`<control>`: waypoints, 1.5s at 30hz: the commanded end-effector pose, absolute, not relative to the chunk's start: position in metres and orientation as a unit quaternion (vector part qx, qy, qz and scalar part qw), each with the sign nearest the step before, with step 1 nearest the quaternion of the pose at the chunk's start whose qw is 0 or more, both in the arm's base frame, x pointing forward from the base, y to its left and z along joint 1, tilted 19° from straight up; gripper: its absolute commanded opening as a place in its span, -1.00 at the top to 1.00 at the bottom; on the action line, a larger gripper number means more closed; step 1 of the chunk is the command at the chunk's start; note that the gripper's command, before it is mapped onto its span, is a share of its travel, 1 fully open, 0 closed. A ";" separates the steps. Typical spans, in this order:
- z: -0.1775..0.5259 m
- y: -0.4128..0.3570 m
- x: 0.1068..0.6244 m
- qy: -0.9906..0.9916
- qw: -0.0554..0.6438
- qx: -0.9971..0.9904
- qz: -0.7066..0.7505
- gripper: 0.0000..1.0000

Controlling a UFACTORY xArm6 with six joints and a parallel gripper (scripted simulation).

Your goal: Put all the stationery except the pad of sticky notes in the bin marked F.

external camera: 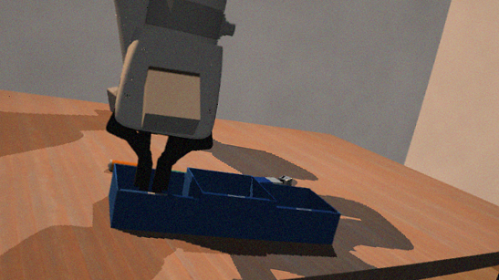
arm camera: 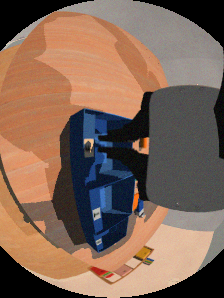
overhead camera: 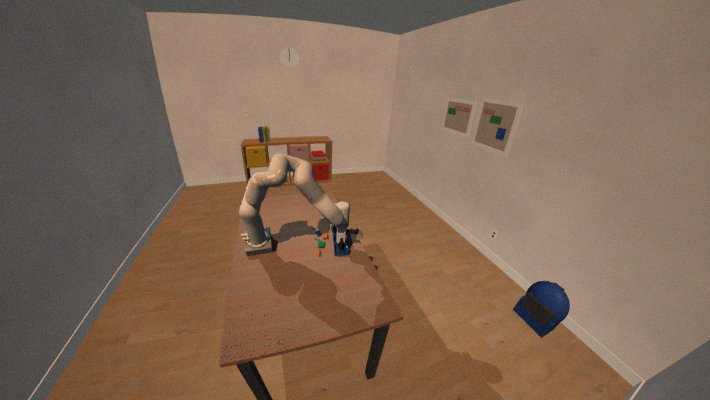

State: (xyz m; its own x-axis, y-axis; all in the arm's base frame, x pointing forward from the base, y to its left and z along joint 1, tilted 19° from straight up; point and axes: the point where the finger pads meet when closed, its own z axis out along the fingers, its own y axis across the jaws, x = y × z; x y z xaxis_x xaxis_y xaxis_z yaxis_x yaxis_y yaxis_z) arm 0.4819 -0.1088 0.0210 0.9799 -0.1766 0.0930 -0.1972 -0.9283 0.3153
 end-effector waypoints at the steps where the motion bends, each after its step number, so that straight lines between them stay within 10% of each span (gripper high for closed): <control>1: 0.028 -0.107 0.483 -0.095 0.164 0.981 0.033 0.85; 45: 0.051 -0.030 0.487 -0.095 0.163 0.981 0.033 0.85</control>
